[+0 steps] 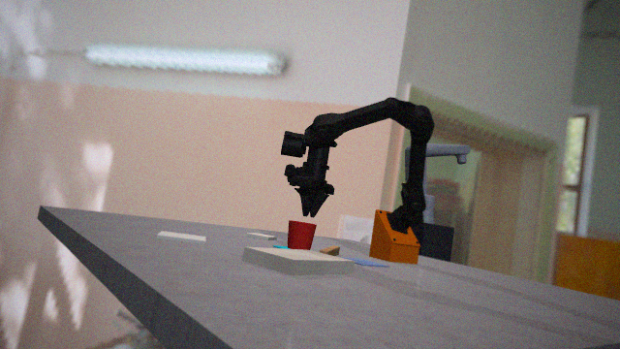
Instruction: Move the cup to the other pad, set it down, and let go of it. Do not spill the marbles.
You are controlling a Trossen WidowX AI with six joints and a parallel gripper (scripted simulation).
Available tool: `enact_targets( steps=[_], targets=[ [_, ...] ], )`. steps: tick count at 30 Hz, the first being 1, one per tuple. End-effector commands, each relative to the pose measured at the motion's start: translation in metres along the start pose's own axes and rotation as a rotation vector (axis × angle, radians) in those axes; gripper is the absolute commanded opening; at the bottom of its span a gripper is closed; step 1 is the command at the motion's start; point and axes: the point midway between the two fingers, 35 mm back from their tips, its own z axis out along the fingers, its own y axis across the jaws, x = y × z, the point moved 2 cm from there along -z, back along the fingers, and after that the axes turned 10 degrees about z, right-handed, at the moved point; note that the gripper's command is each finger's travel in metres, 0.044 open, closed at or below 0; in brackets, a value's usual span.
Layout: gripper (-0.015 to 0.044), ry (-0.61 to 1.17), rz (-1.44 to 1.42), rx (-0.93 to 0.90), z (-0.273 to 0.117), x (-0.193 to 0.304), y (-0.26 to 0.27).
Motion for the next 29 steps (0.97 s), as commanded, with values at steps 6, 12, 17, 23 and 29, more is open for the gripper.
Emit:
enact_targets(
  steps=[6,12,17,23,29],
  targets=[
    [0.044,-0.002,-0.001,0.002,-0.009,-0.001,0.001],
    [0.044,-0.005,-0.004,0.003,-0.034,-0.001,0.001],
    [0.044,-0.007,-0.008,0.004,-0.054,0.0,0.0],
    [0.044,-0.007,-0.009,0.004,-0.064,0.0,-0.002],
    [0.044,-0.003,0.002,0.0,-0.059,0.0,-0.002]
  ],
)
